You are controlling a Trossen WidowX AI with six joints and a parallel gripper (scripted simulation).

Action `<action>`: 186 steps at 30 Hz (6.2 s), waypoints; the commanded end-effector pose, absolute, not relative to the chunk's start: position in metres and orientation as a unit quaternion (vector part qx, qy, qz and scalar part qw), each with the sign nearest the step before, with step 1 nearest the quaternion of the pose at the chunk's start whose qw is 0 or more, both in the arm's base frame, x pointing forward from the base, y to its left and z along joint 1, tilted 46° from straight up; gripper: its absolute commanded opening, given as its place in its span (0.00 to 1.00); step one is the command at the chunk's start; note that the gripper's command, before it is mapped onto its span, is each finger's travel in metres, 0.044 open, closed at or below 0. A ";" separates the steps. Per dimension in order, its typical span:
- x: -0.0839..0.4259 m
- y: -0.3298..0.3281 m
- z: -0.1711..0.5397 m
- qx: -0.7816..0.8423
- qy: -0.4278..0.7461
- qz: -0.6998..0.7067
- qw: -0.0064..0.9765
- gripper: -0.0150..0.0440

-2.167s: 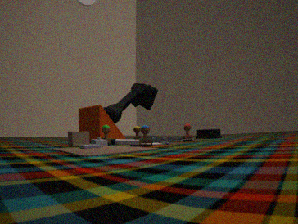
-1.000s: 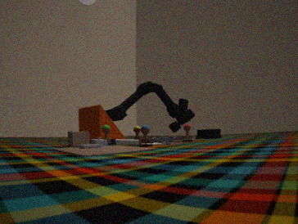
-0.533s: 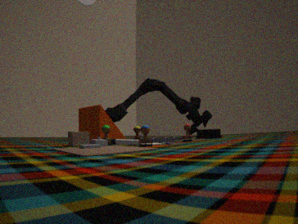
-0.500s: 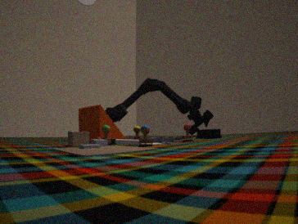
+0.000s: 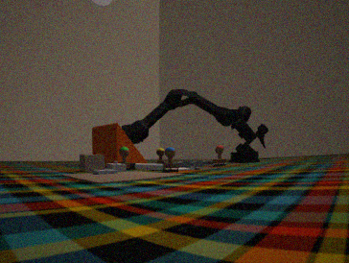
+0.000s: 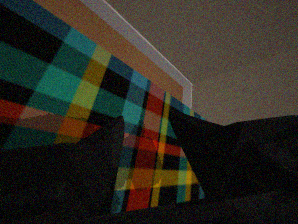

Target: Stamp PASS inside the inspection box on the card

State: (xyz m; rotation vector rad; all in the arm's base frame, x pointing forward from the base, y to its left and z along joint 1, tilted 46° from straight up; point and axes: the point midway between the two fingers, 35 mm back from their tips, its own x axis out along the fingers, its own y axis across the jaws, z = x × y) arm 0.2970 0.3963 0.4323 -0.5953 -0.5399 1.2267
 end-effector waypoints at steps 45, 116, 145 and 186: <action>0.296 -0.122 -0.032 0.145 0.630 0.305 0.699 0.64; 0.243 -0.085 -0.093 0.241 0.638 0.301 0.666 0.45; 0.244 -0.092 -0.087 0.240 0.639 0.300 0.666 0.25; 0.245 -0.107 -0.074 0.238 0.640 0.298 0.667 0.25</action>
